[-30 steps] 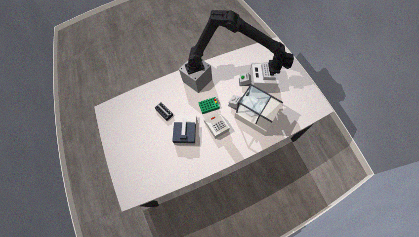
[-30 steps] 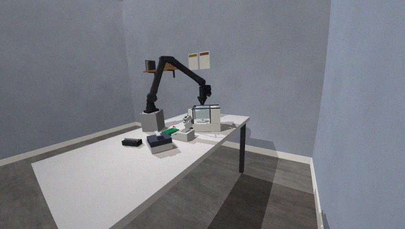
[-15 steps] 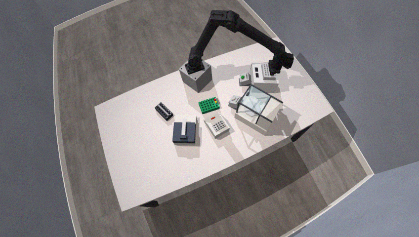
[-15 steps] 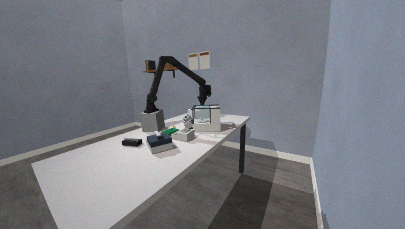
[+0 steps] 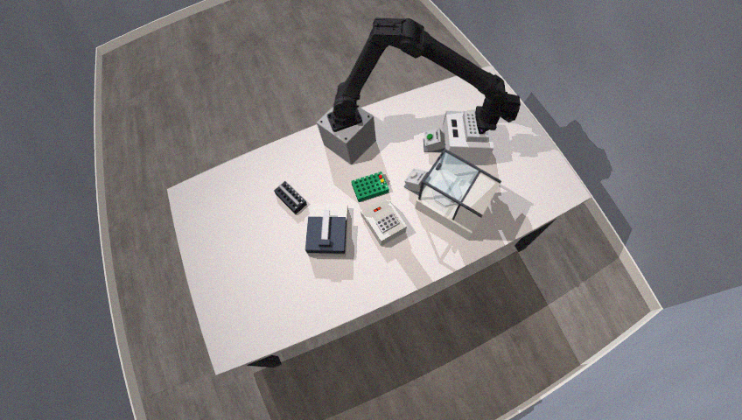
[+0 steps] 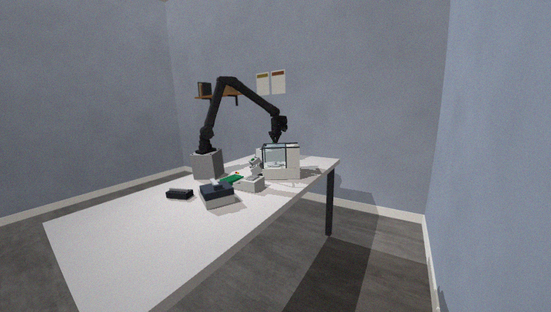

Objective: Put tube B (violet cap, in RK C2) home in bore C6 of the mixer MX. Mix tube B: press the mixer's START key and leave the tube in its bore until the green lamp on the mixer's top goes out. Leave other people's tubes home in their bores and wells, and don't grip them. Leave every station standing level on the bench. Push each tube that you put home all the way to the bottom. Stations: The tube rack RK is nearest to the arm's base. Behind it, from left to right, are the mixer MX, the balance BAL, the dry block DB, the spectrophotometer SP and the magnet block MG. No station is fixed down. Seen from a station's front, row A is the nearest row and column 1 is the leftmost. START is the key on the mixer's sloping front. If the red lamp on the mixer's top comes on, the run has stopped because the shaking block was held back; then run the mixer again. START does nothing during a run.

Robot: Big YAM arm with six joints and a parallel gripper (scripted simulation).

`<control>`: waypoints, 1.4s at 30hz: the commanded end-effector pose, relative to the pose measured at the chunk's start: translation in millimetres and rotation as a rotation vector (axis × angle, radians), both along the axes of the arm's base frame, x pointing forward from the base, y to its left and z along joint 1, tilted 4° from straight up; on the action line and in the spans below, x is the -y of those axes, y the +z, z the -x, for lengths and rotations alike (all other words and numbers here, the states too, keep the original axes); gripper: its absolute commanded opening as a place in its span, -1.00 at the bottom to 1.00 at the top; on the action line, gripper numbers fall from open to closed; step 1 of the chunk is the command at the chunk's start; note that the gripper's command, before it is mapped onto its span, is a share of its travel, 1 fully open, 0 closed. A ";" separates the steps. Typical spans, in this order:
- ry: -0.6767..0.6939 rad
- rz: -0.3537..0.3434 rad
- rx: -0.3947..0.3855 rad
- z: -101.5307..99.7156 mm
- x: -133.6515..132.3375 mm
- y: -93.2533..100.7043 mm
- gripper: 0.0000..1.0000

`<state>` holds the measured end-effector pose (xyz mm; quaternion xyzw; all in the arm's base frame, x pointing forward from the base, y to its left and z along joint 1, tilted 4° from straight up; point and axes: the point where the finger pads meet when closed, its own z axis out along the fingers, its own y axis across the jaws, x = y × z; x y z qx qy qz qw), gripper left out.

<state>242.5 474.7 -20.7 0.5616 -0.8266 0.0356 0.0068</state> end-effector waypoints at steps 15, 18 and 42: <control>-0.011 -0.013 0.016 -19.3 -0.7 -2.7 -0.82; -0.011 -0.015 0.016 -19.6 -1.0 -2.1 -0.82; -0.011 -0.015 0.017 -20.7 -0.5 -1.5 -0.82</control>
